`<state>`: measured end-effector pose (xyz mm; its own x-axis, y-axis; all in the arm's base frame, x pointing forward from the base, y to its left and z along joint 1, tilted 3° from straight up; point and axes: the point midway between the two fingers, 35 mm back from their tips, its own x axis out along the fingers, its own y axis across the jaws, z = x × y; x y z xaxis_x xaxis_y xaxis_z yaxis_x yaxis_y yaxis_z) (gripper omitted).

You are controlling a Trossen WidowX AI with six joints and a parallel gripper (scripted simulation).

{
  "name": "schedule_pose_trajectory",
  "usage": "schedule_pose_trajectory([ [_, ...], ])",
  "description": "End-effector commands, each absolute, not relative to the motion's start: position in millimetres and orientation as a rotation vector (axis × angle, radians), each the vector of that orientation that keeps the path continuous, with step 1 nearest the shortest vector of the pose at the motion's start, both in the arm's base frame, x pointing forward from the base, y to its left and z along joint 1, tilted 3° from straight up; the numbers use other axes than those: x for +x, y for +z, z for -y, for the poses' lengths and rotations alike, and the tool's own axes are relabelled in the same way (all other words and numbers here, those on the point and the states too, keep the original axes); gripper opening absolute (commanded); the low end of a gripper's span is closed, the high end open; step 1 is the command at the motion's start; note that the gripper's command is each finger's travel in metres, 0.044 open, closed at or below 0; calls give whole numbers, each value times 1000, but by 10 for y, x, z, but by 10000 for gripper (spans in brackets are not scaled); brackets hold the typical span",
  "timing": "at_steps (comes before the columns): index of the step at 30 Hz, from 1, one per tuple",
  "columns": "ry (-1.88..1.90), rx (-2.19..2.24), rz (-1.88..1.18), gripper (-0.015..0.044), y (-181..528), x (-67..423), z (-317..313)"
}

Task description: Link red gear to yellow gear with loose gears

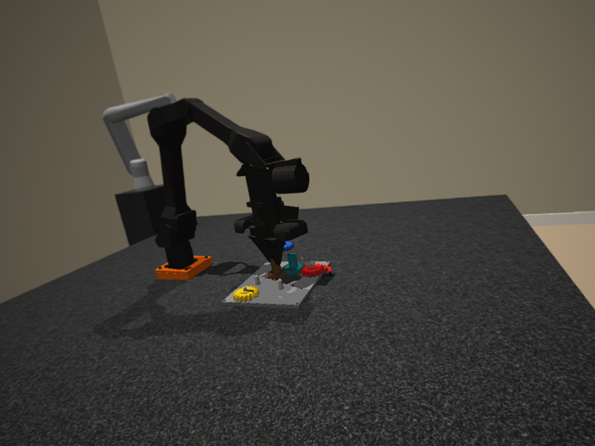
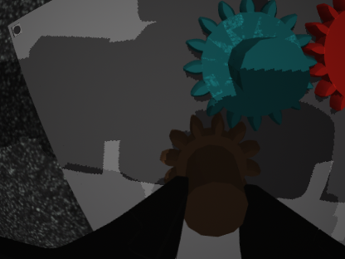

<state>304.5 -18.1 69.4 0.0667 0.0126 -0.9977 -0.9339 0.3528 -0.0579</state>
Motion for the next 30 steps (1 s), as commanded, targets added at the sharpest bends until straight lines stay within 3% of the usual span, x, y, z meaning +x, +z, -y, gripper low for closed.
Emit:
schedule_pose_trajectory([
  [1,868,-911,-1312,0,681,3051,176],
  [11,672,-699,-1390,0,663,3042,177],
  [17,721,-753,-1373,140,694,3041,178],
  [30,753,-787,-1360,140,1157,3011,185],
])
